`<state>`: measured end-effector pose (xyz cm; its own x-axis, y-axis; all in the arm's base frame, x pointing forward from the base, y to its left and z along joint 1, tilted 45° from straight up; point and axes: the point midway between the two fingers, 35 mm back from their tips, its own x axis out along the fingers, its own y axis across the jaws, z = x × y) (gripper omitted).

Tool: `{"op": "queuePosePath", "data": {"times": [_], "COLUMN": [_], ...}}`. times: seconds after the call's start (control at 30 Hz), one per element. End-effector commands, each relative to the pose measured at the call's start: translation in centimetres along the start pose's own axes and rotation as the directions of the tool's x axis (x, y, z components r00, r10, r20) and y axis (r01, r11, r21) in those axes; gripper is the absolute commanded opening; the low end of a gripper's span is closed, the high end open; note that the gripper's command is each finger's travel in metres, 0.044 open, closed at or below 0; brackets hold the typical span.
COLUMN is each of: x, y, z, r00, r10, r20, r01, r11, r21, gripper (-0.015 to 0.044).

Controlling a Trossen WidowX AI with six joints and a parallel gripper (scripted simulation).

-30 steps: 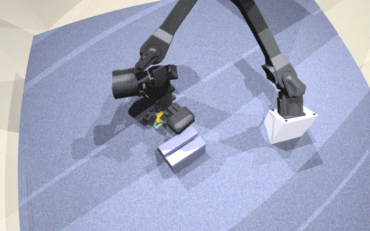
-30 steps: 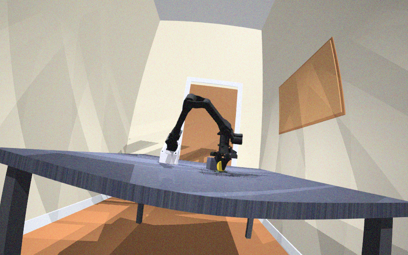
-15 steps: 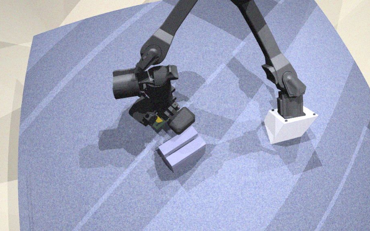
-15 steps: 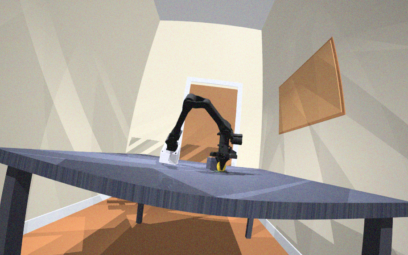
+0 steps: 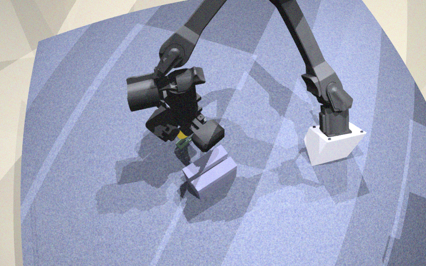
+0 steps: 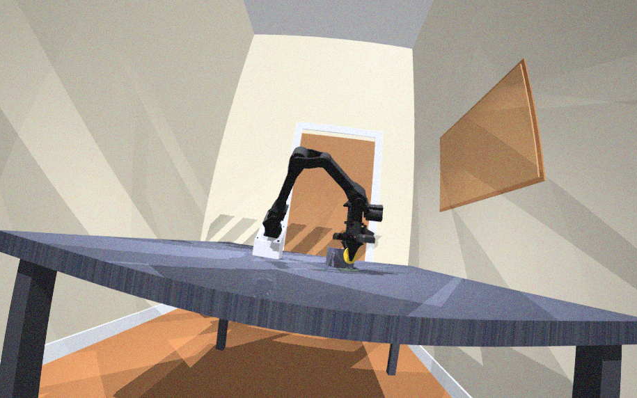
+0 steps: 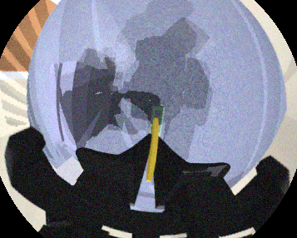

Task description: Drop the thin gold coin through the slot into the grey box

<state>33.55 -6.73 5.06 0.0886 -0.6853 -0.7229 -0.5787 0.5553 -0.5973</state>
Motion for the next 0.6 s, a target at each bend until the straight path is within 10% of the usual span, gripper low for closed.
{"op": "queuePosePath", "data": {"times": [0.0, 0.57], "x": [-1.0, -5.3], "y": [-0.1, -0.2], "z": [0.2, 0.0], "r00": [1.000, 1.000], "r10": [-0.001, -0.006], "r20": [0.002, -0.018], "r01": [0.001, 0.006], "r11": [1.000, 1.000], "r21": [0.003, -0.006], "gripper": [0.0000, 0.0000]}}
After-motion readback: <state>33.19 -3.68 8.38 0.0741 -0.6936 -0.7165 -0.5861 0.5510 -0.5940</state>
